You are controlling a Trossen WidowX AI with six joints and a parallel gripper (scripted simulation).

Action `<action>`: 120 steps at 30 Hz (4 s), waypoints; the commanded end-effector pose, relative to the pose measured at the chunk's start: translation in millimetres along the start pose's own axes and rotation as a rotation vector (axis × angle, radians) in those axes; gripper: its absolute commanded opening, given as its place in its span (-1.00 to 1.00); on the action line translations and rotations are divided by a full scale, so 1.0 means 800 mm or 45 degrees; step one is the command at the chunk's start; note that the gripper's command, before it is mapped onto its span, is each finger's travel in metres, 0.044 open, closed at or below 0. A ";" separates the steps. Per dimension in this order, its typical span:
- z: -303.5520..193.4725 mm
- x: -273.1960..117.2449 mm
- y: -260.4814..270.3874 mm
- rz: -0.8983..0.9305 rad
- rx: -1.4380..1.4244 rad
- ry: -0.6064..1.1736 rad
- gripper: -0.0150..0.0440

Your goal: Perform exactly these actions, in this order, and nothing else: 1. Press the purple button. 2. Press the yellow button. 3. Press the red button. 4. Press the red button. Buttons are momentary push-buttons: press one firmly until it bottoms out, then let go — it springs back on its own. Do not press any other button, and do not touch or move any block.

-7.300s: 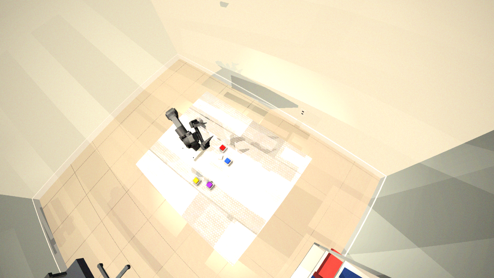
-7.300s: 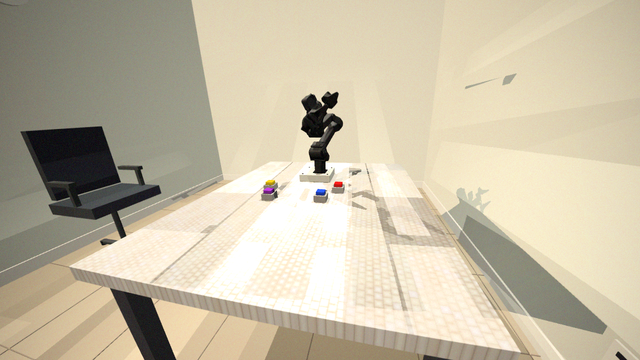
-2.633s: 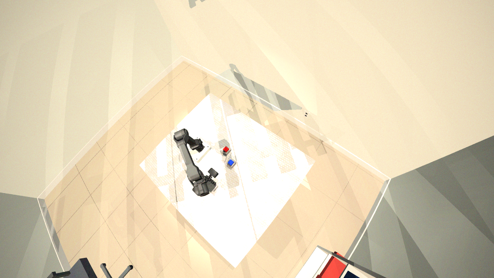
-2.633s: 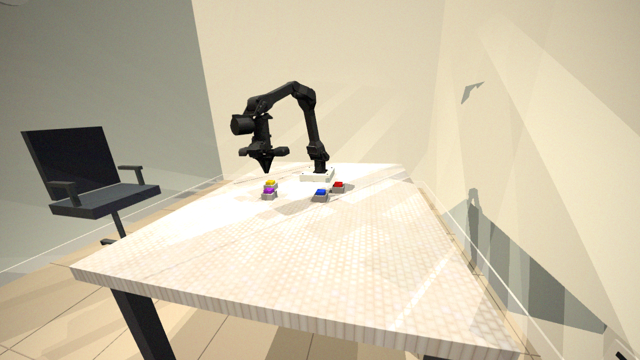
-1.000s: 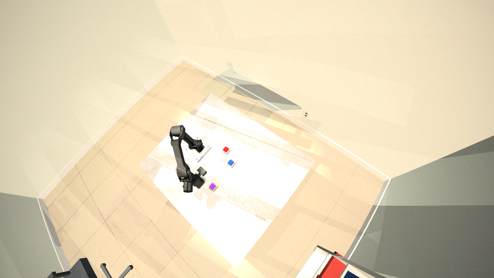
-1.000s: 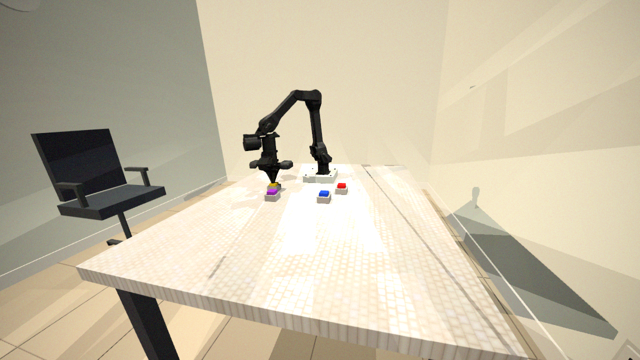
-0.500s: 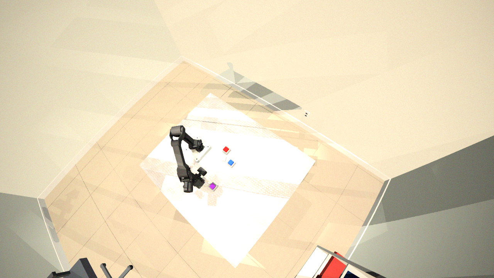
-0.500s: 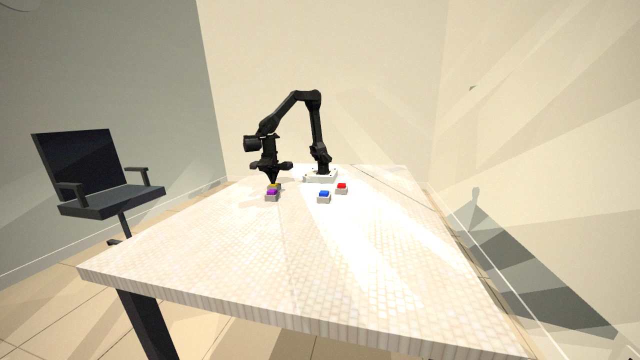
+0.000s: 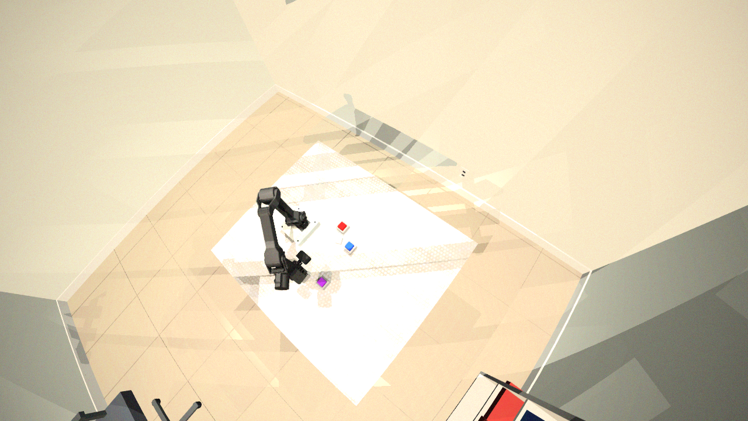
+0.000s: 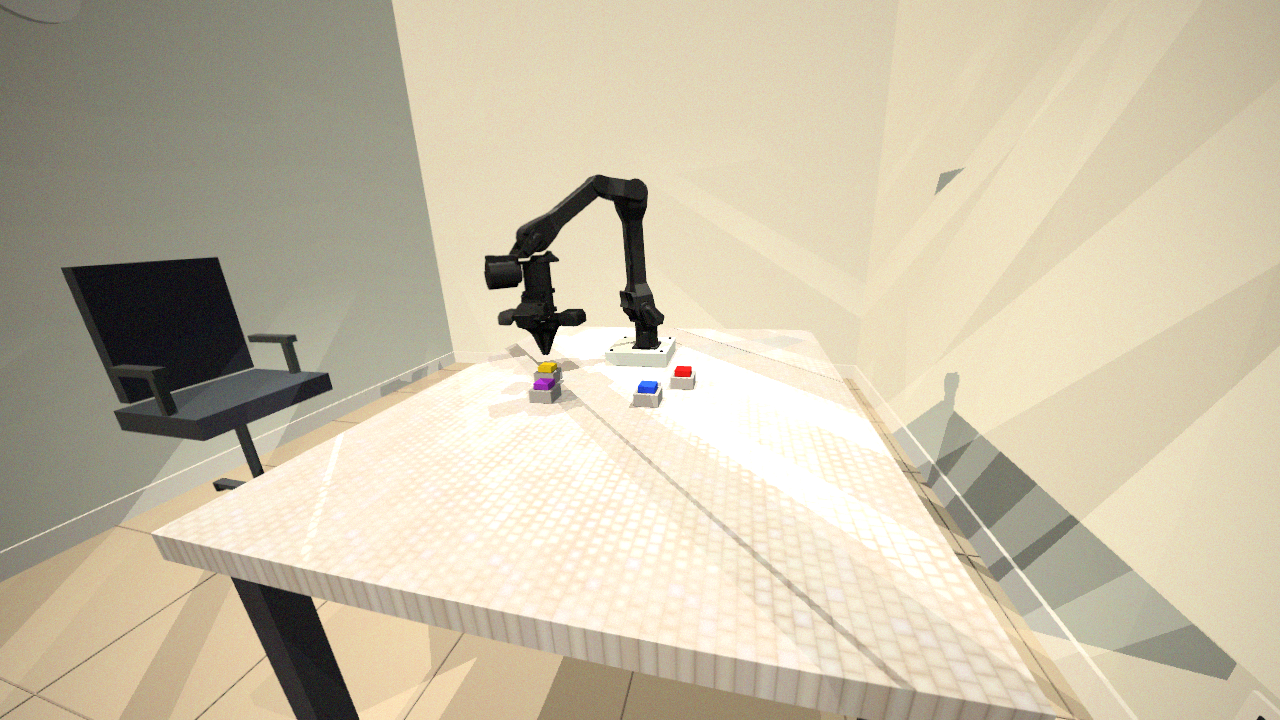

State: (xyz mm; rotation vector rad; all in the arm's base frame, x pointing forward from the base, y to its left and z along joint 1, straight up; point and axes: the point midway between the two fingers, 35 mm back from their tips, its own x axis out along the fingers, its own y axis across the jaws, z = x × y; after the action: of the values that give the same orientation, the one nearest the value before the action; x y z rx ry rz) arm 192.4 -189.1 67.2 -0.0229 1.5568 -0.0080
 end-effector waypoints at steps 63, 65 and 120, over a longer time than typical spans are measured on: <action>-0.016 0.005 0.389 0.030 -0.006 -0.001 -0.42; -0.016 0.009 0.390 0.030 -0.006 -0.001 -0.42; -0.016 0.017 0.390 0.030 -0.006 -0.001 -0.42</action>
State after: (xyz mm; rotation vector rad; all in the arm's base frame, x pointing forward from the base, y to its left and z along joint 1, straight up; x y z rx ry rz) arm 178.5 123.4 54.0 -0.0086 1.5502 0.0213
